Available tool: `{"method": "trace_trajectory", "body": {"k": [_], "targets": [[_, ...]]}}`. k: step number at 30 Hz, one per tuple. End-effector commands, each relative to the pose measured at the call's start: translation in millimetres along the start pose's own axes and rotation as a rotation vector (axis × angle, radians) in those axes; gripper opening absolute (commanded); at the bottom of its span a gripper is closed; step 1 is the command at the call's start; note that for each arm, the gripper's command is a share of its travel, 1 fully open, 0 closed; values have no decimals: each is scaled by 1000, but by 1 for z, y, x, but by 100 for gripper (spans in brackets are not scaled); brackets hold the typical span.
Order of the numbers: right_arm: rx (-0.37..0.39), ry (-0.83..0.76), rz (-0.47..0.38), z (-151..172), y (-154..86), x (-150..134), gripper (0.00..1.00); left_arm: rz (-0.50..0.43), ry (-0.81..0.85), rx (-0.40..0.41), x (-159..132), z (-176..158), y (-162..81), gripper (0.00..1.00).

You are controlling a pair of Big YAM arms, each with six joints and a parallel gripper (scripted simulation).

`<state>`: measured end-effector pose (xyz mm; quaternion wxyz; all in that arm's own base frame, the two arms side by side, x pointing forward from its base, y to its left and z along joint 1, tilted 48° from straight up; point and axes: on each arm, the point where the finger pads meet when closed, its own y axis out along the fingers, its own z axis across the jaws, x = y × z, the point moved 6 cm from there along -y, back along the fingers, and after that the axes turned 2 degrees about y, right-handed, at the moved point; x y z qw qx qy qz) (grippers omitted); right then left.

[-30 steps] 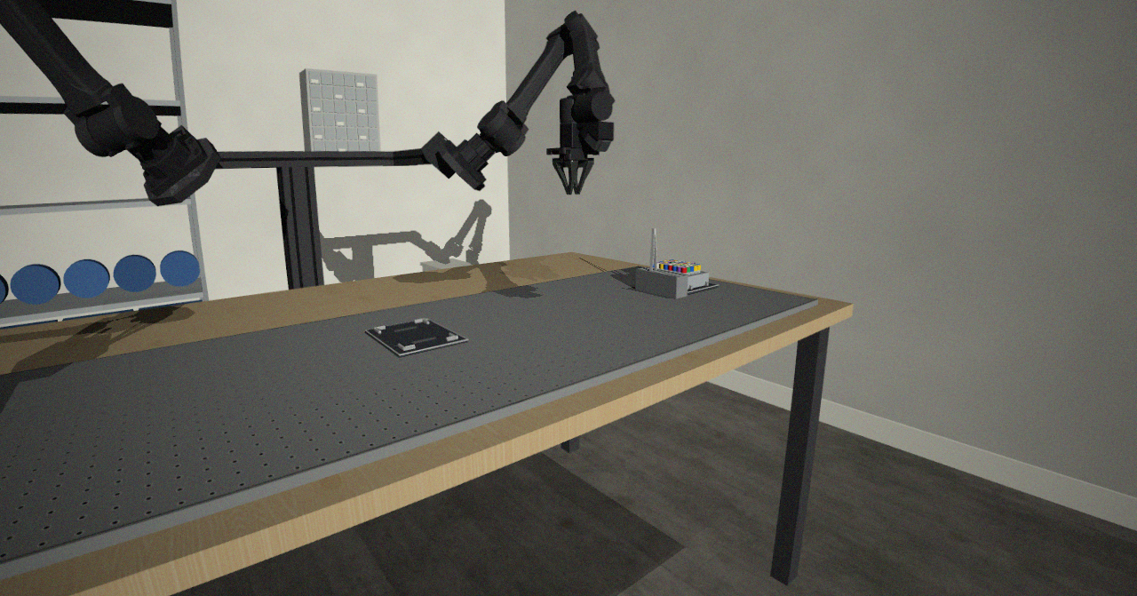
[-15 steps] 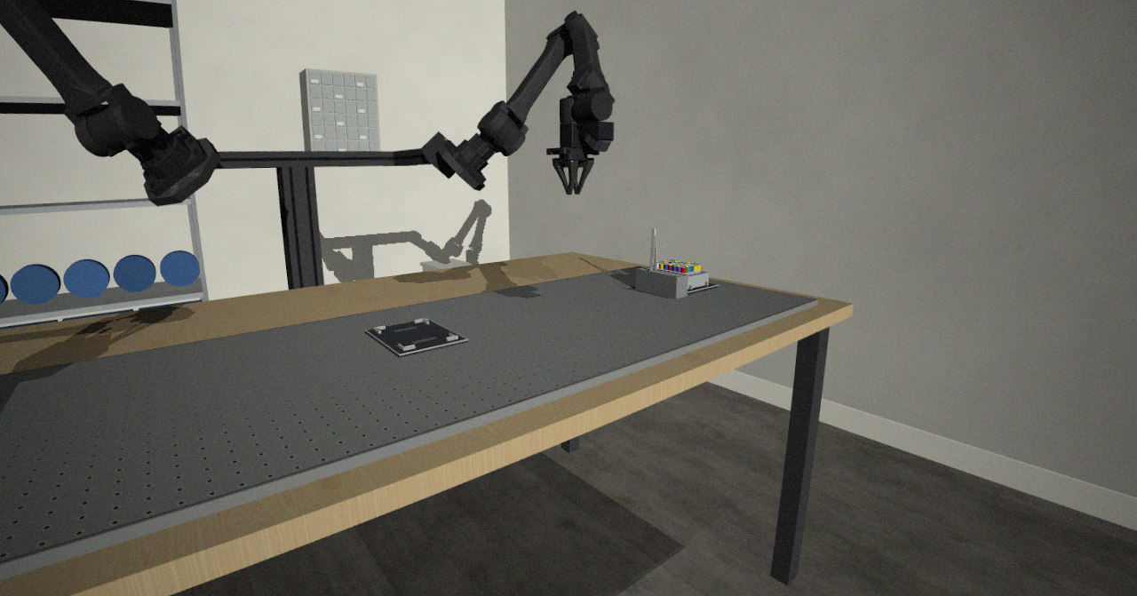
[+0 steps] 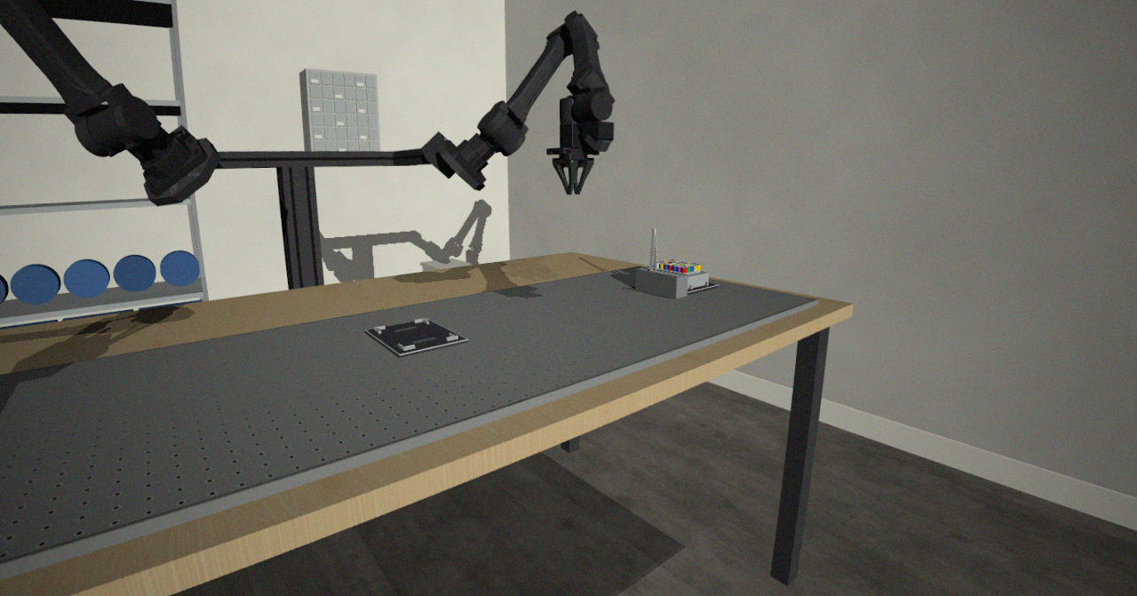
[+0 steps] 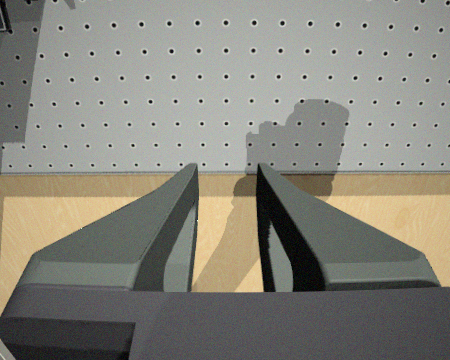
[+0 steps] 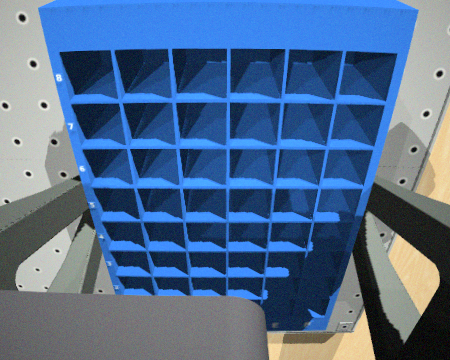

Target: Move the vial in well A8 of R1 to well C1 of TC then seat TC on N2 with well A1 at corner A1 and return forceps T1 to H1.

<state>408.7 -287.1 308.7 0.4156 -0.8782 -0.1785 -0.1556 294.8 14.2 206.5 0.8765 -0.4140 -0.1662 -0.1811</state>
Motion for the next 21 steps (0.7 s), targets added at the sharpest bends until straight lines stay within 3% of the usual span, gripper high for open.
{"method": "trace_trajectory", "body": {"k": [1, 21], "targets": [[-37, 20, -57, -10, -21, 15, 0, -9, -18, 2, 6, 3, -3, 24], [-40, 22, -60, -12, -22, 17, 0, -9, -18, 2, 6, 3, -3, 24]]}}
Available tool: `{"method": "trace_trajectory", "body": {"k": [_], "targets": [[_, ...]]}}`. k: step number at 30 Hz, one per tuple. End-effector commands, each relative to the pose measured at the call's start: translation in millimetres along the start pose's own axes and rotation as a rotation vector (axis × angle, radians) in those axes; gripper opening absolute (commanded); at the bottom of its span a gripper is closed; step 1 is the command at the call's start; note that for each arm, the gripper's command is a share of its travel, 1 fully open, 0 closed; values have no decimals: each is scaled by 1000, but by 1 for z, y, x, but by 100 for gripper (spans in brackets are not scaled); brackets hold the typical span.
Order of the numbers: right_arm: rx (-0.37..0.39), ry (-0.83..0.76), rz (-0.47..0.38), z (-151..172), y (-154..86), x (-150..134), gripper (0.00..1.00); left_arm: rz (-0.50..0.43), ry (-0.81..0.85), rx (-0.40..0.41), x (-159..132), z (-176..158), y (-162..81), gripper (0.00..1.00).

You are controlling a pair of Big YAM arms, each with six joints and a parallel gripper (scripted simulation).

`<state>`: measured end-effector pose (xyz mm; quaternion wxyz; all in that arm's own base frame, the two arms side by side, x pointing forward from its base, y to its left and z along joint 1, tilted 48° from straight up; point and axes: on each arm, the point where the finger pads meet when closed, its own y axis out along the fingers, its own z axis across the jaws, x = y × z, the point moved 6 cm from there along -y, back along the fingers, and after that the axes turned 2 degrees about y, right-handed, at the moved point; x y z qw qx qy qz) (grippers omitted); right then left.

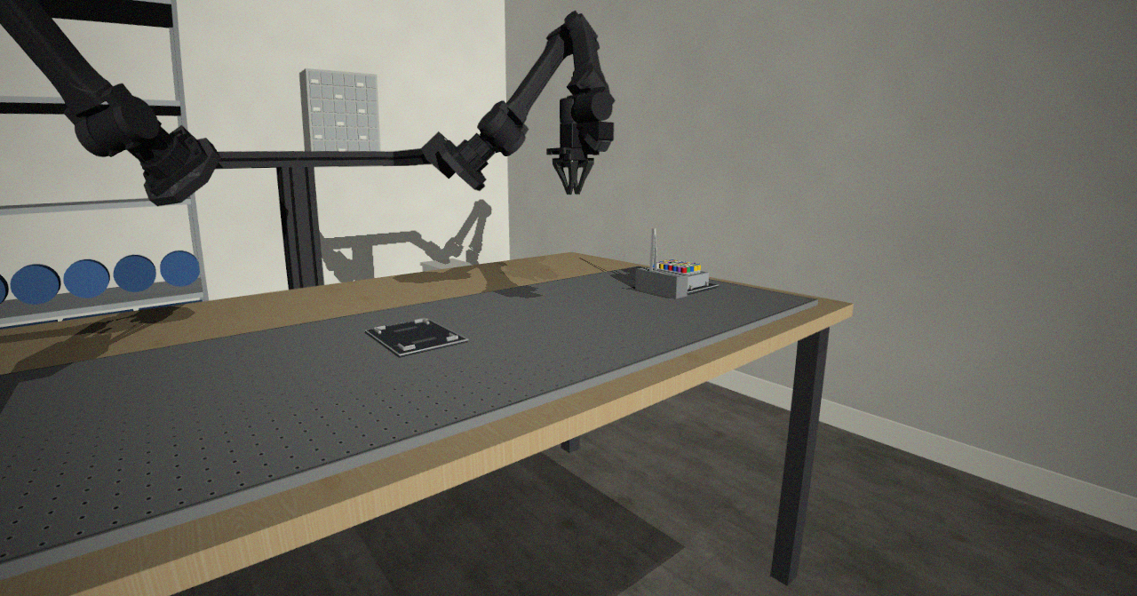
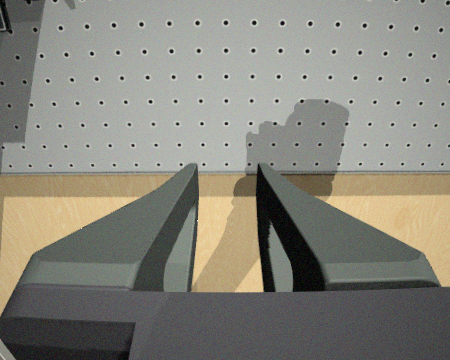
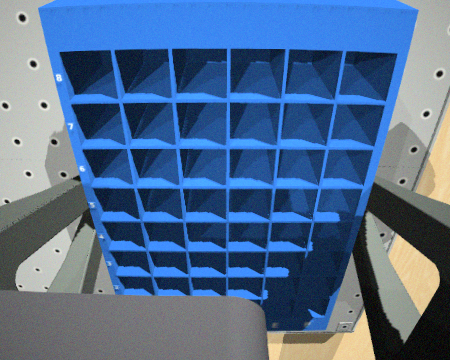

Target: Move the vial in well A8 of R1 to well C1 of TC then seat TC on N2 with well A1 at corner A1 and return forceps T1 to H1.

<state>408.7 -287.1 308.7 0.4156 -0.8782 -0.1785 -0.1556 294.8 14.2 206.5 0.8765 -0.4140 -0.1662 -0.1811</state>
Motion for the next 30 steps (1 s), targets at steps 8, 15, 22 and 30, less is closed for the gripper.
{"method": "trace_trajectory", "body": {"k": [8, 15, 22, 30], "targets": [[-43, 23, -62, -14, -22, 18, 0, -9, -18, 2, 6, 3, -3, 24], [-26, 15, -34, -11, -2, 14, 0, -9, -18, 2, 6, 3, -3, 24], [-40, 20, -44, -17, -9, 11, 0, -9, -18, 2, 6, 3, -3, 24], [-29, 11, -31, -12, -1, 8, 0, -9, -18, 2, 6, 3, -3, 24]]}}
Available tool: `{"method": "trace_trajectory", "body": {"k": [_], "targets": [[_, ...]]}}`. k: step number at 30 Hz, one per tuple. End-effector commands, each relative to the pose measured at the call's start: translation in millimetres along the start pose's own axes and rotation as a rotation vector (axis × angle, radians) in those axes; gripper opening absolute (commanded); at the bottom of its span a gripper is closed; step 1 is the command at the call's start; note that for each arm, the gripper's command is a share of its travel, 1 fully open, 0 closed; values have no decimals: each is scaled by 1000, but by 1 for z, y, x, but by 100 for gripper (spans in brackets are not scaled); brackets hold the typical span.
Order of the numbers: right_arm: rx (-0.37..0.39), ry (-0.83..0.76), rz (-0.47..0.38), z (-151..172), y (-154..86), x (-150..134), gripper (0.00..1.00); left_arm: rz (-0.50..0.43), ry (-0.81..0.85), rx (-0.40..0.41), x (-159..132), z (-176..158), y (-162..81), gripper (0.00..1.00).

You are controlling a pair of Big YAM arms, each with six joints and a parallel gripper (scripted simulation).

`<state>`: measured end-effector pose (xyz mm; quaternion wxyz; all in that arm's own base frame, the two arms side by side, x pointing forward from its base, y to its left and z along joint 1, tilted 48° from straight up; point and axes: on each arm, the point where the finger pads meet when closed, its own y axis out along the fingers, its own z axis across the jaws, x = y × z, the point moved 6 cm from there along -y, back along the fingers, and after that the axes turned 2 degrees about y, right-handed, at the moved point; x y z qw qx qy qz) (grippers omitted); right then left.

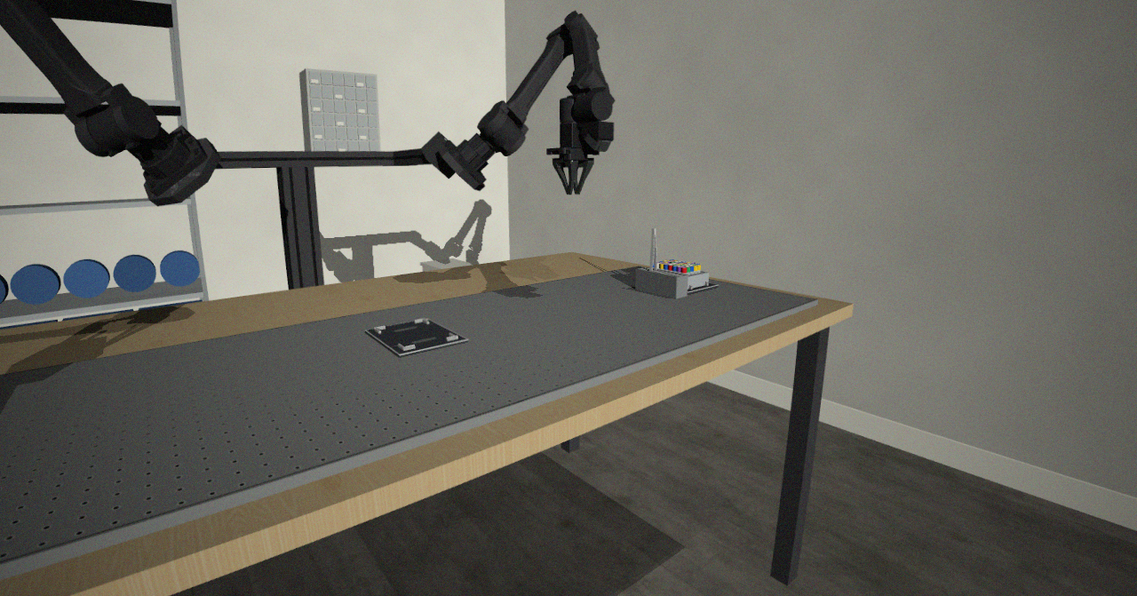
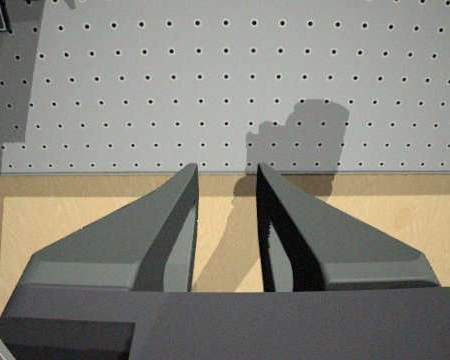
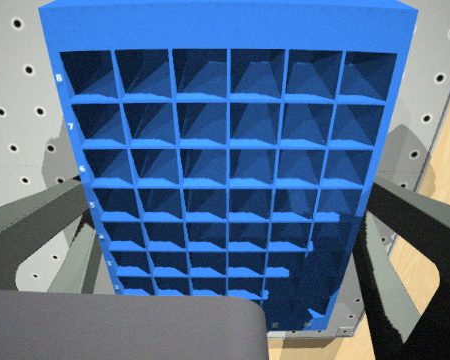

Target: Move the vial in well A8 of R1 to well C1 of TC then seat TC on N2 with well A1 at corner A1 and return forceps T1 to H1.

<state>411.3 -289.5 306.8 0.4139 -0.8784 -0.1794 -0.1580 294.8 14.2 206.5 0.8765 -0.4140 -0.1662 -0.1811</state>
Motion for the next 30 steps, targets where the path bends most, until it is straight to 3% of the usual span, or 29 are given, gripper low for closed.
{"method": "trace_trajectory", "body": {"k": [1, 30], "targets": [[-25, 8, -27, -11, -4, 7, 0, -9, -18, 2, 6, 3, -3, 24], [-21, 0, -24, -7, 1, 4, 0, -9, -18, 2, 6, 3, -3, 24]]}}
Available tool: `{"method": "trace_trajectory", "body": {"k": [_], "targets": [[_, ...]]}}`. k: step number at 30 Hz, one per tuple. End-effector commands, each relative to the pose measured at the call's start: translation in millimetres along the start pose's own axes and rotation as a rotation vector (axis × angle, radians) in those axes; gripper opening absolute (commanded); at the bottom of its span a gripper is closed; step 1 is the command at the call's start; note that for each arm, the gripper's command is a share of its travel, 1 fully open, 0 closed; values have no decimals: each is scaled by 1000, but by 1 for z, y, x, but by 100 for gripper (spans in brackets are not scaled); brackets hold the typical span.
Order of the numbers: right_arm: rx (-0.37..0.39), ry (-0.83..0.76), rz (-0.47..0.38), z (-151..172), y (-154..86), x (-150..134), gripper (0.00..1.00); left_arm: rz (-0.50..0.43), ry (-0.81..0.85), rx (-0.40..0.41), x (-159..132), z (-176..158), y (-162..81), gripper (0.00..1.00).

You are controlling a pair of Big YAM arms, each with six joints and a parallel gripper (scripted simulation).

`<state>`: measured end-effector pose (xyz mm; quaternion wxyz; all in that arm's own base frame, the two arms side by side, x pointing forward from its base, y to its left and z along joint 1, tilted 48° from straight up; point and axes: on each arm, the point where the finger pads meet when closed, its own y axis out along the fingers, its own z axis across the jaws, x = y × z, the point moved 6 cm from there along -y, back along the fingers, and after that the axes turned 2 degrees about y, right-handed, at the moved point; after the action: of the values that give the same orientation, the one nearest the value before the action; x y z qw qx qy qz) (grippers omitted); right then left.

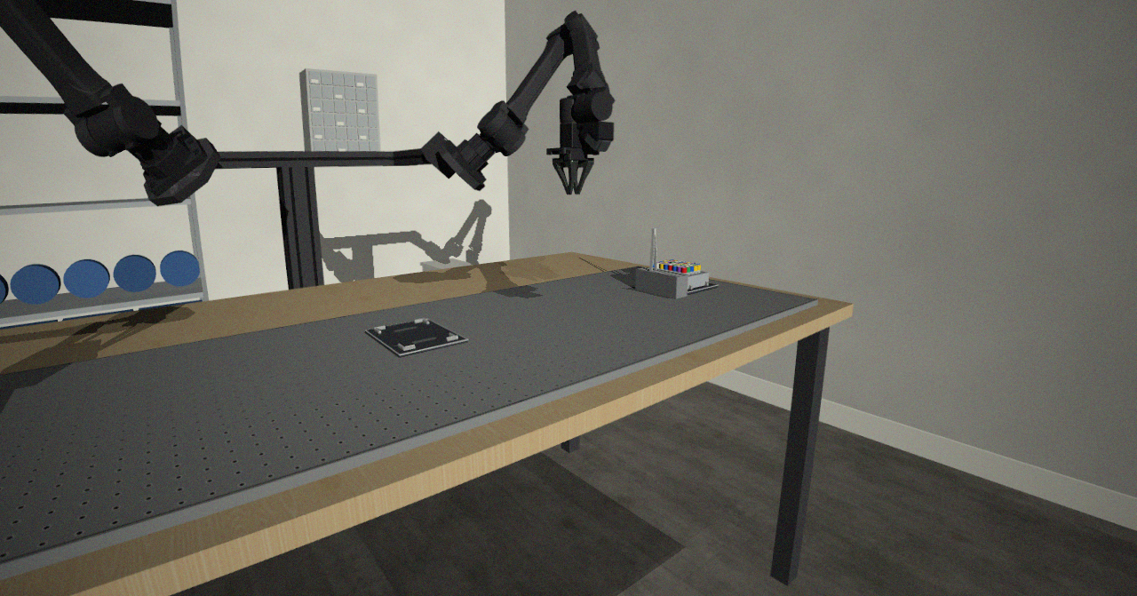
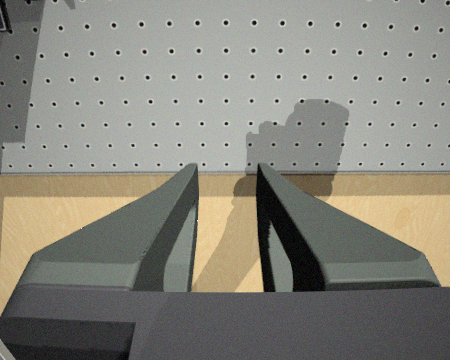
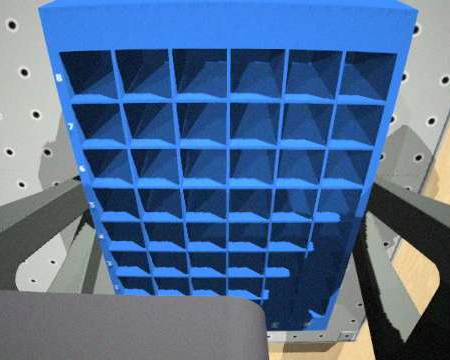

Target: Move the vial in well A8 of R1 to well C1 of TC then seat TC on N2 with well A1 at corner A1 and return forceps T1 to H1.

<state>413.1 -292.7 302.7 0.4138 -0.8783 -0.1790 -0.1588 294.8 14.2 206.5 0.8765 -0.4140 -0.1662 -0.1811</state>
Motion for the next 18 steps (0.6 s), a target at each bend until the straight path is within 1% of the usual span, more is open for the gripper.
{"method": "trace_trajectory", "body": {"k": [1, 18], "targets": [[-21, -1, -25, -8, -5, 5, 0, -9, -18, 2, 6, 3, -3, 24], [-17, -2, -20, -6, 0, 3, 0, -9, -18, 2, 6, 3, -3, 24]]}}
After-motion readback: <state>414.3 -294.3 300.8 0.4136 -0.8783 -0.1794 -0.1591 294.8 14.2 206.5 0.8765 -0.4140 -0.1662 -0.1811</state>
